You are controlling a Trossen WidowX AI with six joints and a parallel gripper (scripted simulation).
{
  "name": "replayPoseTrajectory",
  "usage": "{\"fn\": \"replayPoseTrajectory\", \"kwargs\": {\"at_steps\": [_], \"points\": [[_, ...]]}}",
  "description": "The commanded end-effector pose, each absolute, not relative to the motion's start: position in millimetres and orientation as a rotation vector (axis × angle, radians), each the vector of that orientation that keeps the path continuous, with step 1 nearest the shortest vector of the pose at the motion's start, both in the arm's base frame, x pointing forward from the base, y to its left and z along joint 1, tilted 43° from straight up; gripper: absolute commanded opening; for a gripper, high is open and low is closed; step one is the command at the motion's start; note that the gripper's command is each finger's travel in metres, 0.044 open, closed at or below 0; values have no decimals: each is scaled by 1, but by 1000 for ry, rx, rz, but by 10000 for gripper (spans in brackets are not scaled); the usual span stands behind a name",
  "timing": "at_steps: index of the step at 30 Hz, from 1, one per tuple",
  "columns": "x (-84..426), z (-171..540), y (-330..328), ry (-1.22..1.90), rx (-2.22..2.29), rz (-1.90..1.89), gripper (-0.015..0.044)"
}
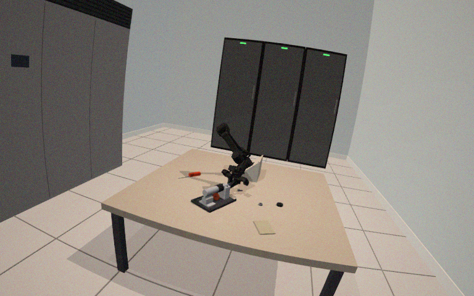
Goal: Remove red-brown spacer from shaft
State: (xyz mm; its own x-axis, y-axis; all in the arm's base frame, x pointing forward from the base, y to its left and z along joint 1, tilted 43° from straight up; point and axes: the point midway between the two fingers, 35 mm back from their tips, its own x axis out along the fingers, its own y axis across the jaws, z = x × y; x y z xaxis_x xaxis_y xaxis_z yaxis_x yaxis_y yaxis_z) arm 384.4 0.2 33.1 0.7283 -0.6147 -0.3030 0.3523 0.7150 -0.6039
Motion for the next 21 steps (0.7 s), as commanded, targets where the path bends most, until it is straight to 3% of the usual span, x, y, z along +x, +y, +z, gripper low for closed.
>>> {"fn": "replayPoseTrajectory", "kwargs": {"at_steps": [1,21], "points": [[387,35,0,515,-547,-562,0],[393,37,-1,515,-547,-562,0]]}}
